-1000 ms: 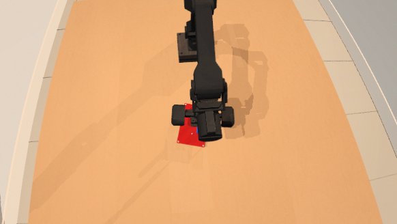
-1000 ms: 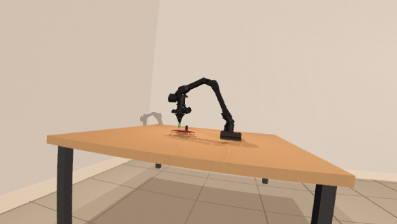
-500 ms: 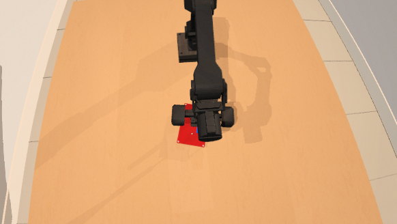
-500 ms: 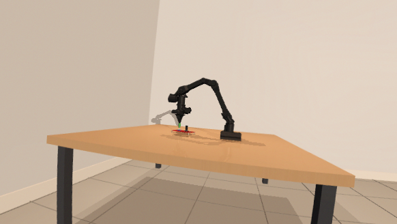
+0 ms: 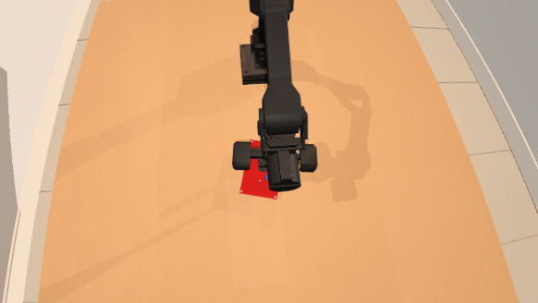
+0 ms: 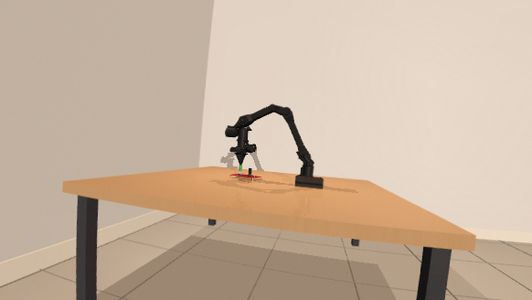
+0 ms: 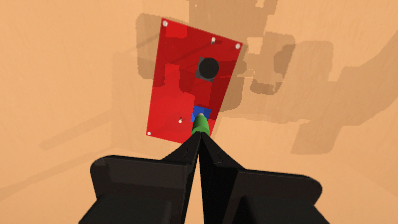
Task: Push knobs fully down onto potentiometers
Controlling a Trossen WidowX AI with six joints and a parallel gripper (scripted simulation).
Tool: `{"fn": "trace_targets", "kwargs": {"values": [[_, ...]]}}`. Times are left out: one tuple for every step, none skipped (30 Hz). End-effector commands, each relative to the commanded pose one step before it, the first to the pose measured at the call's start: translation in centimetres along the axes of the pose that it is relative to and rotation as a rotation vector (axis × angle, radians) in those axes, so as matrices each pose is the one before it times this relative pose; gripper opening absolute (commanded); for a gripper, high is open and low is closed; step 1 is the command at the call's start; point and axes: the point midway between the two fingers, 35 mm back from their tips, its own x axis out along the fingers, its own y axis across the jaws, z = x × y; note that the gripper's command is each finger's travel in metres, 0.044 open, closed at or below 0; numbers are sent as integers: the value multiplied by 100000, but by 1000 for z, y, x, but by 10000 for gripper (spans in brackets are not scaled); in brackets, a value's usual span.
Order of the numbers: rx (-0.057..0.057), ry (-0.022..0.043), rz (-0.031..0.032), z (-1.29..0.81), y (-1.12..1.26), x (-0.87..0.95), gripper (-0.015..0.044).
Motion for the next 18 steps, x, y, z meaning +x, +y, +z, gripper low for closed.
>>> {"fn": "trace_targets", "kwargs": {"values": [[-342,-362,-332,73,-40,271,0],[0,0,0,0,0,0,0],[0,0,0,0,0,0,0],[0,0,0,0,0,0,0],[0,0,0,0,0,0,0],[0,0,0,0,0,0,0],[0,0,0,0,0,27,0],[0,0,0,0,0,44,0],[0,0,0,0,0,65,0],[0,0,0,0,0,92,0],[0,0,0,0,0,60,0],[0,0,0,0,0,37,0],[0,0,0,0,0,13,0],[0,0,0,0,0,0,0],[0,0,0,0,0,0,0],[0,0,0,0,0,0,0],[0,0,0,0,0,0,0],[0,0,0,0,0,0,0]]}}
